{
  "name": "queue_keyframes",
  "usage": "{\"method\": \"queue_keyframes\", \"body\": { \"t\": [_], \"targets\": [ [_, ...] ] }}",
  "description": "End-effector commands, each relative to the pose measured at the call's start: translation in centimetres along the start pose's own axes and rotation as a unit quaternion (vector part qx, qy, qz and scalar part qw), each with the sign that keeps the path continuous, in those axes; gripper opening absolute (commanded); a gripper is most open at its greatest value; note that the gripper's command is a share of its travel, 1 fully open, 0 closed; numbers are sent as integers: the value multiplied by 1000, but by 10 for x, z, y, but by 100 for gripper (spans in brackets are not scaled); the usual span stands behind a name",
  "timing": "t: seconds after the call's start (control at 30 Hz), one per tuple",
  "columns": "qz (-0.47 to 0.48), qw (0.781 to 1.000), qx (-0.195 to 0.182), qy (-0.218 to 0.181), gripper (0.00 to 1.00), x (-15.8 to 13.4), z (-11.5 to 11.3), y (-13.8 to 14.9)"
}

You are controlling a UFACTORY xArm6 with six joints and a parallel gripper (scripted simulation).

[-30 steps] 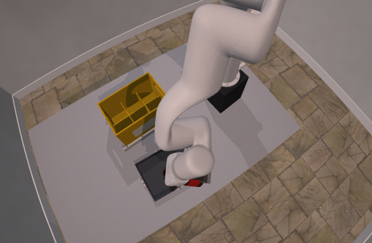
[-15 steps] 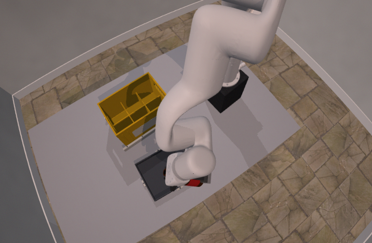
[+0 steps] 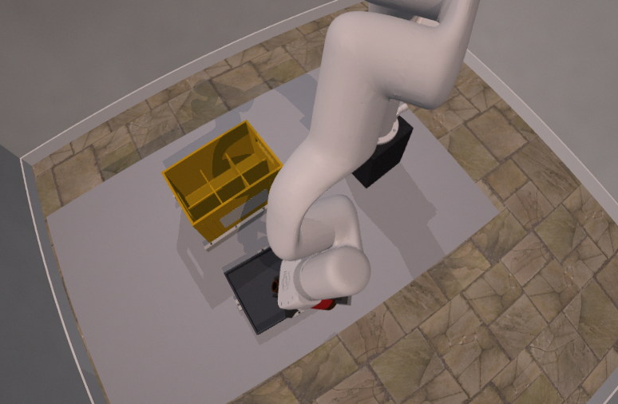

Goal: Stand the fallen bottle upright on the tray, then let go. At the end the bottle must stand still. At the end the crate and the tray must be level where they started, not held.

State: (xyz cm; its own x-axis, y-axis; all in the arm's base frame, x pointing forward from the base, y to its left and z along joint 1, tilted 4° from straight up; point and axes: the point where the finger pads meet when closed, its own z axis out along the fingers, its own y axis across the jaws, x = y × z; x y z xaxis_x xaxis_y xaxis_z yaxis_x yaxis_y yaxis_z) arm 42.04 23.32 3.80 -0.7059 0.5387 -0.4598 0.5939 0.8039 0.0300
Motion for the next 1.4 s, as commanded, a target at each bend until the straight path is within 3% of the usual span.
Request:
{"method": "queue_keyframes", "body": {
  "t": [0.0, 0.43, 1.37],
  "targets": [
    [1, 1000, -2, -13, 0, -1, -1, 1],
    [3, 999, -6, -44, 0, -2, -2, 3],
    [3, 999, -6, -51, 0, -2, -2, 3]
  ]
}}
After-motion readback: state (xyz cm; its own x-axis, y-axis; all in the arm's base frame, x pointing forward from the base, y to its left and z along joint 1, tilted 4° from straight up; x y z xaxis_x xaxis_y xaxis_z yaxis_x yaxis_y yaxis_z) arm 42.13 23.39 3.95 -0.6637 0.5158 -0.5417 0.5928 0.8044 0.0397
